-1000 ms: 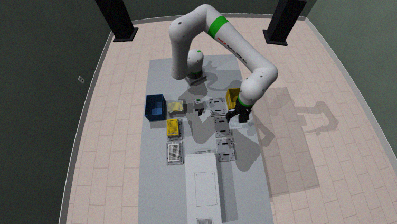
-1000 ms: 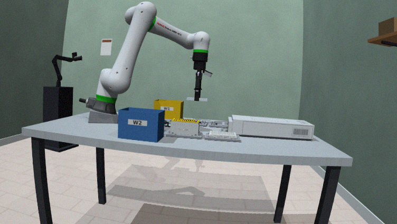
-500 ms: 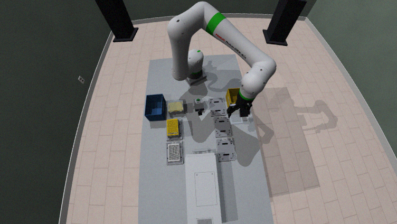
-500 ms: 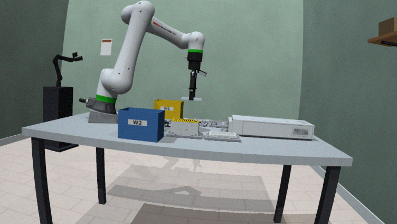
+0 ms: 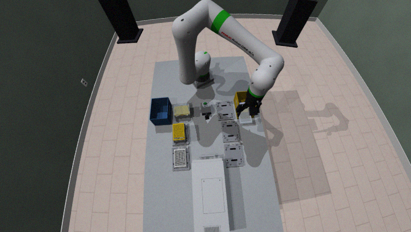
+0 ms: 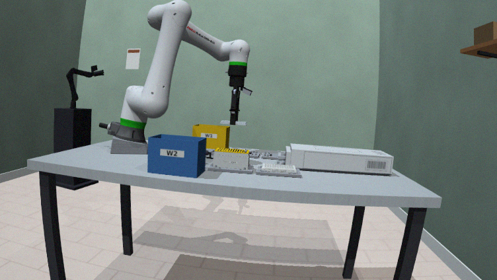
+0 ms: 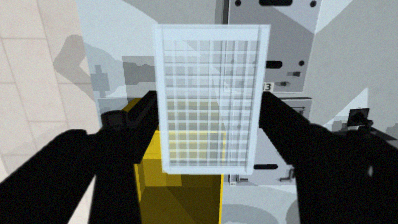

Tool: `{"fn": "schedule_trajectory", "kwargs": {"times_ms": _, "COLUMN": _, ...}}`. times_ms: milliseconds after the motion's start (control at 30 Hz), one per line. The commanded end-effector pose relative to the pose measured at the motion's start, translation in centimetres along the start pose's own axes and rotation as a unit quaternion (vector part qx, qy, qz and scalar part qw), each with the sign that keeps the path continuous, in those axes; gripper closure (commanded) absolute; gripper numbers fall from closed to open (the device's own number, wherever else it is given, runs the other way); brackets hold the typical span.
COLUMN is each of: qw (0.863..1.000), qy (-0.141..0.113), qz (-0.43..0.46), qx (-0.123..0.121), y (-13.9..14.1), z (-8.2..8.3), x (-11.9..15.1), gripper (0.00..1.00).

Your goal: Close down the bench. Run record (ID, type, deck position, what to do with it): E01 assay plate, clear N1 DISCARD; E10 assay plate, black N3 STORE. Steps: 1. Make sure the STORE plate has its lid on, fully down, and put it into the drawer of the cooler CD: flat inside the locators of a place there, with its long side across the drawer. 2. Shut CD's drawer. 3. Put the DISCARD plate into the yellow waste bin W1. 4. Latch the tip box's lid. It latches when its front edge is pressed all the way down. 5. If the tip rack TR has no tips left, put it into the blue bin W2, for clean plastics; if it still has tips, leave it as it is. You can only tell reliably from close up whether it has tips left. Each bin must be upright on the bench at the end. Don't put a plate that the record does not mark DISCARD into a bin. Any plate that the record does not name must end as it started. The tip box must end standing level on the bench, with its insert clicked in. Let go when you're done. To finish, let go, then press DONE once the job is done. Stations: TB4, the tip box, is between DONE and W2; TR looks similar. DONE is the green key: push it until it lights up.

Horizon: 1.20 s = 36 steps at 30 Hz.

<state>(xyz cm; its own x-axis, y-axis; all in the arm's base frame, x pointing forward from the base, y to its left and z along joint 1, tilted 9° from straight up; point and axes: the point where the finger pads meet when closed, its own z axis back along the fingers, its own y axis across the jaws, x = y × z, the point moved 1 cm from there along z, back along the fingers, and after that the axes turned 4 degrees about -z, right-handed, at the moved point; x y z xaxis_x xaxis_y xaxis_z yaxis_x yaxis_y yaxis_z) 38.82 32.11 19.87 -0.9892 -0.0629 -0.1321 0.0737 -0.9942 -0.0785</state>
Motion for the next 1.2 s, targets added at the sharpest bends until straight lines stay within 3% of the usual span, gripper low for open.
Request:
{"fn": "schedule_trajectory", "kwargs": {"times_ms": 0, "qw": 1.000, "qy": 0.001, "qz": 0.000, "qx": 0.000, "y": -0.1, "z": 0.1, "x": 0.3, "gripper": 0.90}}
{"fn": "schedule_trajectory", "kwargs": {"times_ms": 1167, "qw": 1.000, "qy": 0.001, "qz": 0.000, "qx": 0.000, "y": -2.5, "z": 0.1, "x": 8.3, "gripper": 0.90}}
